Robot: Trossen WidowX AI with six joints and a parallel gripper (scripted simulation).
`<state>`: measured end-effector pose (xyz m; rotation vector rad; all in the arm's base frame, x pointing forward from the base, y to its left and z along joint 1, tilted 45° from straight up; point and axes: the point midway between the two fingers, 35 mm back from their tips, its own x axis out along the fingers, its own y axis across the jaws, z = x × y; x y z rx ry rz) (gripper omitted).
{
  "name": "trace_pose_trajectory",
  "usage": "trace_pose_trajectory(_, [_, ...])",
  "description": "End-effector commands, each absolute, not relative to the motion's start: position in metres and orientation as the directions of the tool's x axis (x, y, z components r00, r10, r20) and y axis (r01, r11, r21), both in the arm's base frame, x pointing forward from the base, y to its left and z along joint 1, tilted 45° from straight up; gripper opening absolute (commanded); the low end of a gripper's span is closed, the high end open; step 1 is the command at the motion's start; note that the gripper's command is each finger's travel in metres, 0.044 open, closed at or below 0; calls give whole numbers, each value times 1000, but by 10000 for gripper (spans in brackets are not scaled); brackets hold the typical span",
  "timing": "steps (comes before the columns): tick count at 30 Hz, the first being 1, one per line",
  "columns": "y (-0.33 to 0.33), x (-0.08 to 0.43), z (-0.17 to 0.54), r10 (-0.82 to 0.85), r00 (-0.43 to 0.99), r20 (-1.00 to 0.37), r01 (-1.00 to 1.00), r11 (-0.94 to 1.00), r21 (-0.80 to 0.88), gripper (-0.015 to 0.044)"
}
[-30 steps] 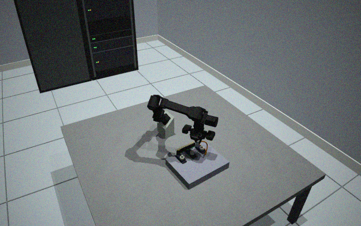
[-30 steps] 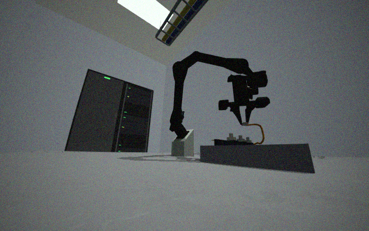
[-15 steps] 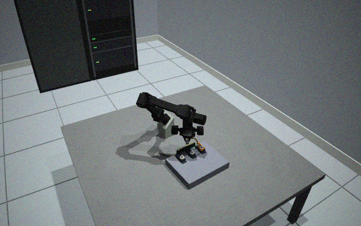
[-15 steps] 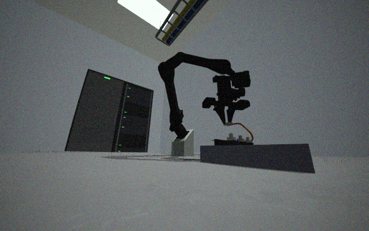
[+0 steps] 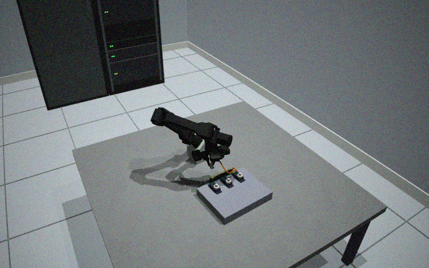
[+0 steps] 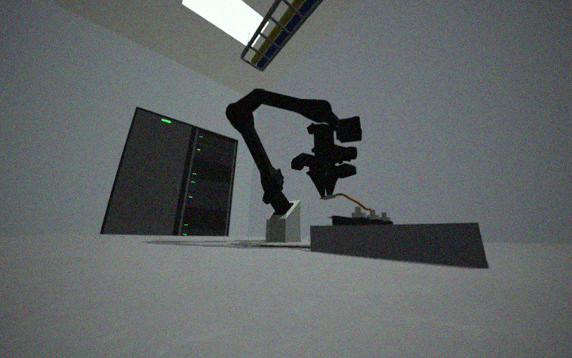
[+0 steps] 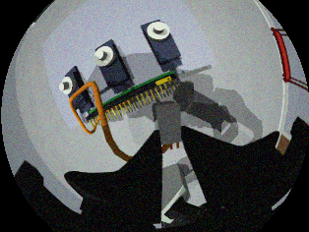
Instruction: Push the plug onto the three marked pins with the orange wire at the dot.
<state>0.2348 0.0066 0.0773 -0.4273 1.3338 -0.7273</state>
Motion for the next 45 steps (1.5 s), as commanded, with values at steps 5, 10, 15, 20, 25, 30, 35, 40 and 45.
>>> trace_pose_trajectory(5, [-13, 201, 77, -696, 67, -715, 17, 718, -696, 0])
trace_pose_trajectory(10, [-19, 191, 76, -696, 67, -715, -44, 714, -699, 0])
trace_pose_trajectory(15, [-26, 193, 68, -695, 67, -716, -45, 715, -698, 0])
trace_pose_trajectory(20, [-42, 194, 52, -696, 67, -715, -44, 714, -699, 0])
trace_pose_trajectory(25, [-47, 194, 48, -697, 67, -714, -44, 713, -700, 0])
trace_pose_trajectory(30, [-46, 204, 48, -697, 68, -714, -44, 713, -700, 0])
trace_pose_trajectory(35, [-43, 225, 48, -697, 68, -714, -43, 713, -700, 0])
trace_pose_trajectory(40, [-42, 229, 49, -697, 69, -714, -43, 713, -700, 0])
trace_pose_trajectory(45, [-42, 233, 50, -697, 69, -714, -42, 713, -700, 0])
